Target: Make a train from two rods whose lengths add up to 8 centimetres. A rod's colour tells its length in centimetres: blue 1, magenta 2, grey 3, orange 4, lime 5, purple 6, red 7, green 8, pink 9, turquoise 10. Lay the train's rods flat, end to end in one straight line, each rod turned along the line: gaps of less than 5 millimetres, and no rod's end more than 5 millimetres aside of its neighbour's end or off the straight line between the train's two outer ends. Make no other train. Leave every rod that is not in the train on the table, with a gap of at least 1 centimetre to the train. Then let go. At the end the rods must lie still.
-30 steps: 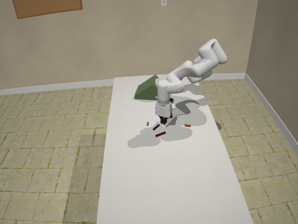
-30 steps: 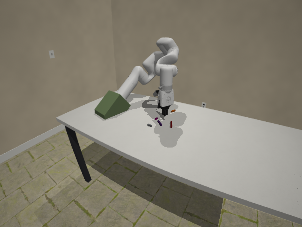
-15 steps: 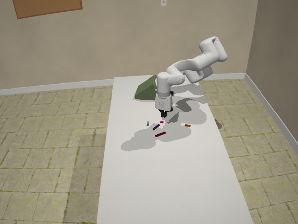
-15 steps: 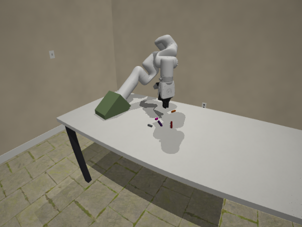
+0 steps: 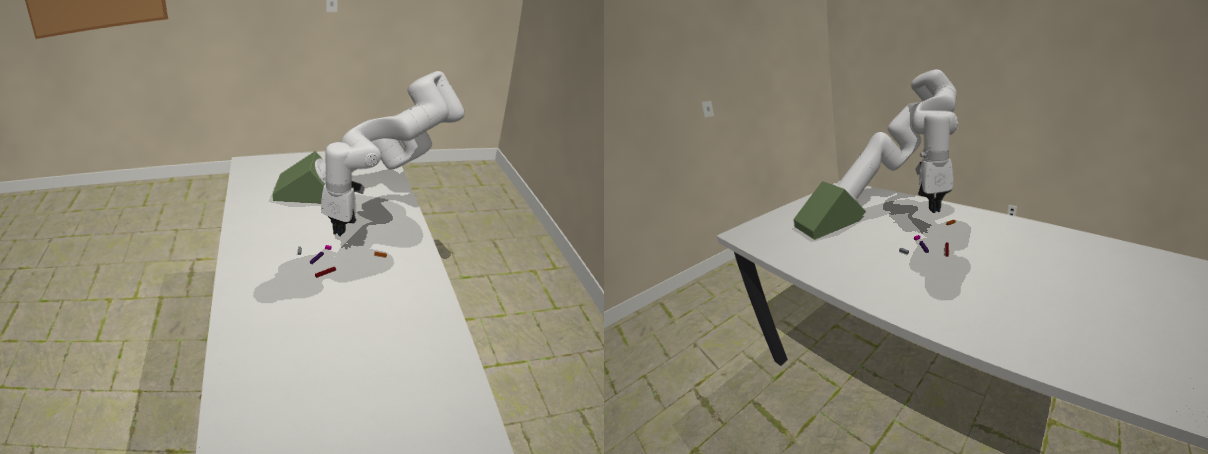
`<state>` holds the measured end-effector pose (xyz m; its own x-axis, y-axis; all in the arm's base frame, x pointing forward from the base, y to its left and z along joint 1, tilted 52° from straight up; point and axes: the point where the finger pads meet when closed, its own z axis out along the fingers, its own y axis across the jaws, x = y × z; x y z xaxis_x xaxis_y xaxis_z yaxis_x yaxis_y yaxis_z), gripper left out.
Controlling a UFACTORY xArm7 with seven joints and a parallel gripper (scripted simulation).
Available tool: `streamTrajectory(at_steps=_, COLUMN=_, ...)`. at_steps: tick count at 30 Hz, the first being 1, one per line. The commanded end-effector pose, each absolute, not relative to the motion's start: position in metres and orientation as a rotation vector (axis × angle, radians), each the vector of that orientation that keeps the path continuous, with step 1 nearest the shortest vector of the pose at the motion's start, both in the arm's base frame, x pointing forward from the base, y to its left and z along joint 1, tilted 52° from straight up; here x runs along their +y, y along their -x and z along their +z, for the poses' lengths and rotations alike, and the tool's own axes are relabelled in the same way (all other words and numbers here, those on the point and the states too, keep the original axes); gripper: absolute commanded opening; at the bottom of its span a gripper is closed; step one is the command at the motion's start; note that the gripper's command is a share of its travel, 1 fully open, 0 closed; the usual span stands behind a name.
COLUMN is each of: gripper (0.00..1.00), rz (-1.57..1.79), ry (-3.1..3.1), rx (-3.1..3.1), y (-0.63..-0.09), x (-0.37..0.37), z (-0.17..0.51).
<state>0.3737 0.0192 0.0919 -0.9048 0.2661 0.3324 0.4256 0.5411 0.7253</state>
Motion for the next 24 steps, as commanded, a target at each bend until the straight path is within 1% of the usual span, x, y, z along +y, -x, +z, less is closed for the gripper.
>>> streamTrajectory(at_steps=1, gripper=0.04, rz=-1.231, ry=0.794, rx=-2.495, y=-0.359, x=0.026, z=0.107)
streamTrajectory(at_steps=16, gripper=0.04, rz=-1.089, ry=1.209, rx=-2.19, y=-0.318, x=0.051, z=0.132)
streamTrajectory(at_steps=24, gripper=0.04, rz=-1.084, ry=1.221, rx=-2.179, y=-0.317, x=0.051, z=0.132)
